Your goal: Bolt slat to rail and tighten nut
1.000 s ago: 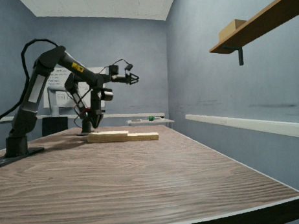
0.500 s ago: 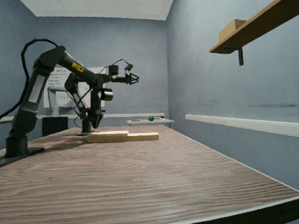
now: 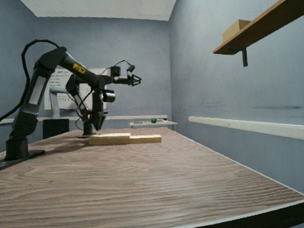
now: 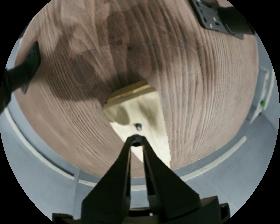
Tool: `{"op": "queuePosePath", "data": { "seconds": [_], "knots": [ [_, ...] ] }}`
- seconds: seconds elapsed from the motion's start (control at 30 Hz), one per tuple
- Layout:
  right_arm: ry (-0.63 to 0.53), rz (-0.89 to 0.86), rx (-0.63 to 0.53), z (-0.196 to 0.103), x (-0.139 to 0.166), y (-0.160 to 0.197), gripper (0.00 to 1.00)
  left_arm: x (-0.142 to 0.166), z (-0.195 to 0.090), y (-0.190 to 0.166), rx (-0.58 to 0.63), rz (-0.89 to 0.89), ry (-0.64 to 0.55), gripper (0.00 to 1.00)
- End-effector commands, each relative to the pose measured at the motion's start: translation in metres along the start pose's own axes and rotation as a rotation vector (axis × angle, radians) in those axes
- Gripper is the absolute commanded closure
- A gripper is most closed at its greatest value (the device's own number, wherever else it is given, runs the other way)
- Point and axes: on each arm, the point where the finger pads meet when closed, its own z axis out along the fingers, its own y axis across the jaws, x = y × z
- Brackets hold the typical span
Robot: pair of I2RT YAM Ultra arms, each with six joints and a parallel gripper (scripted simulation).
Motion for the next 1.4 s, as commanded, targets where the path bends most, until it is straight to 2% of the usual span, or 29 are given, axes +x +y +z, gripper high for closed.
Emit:
{"op": "queuePosePath", "data": {
  "seconds": [0.0,1.37],
  "knots": [
    [0.002,0.001,0.016,0.002,-0.001,-0.004,0.88,-0.012,-0.005,-0.001,0.010,0.001,-0.033,0.00],
    [0.001,0.001,0.016,0.027,-0.001,-0.004,0.88,-0.012,-0.005,-0.001,0.010,0.001,-0.033,0.00]
  ]
}}
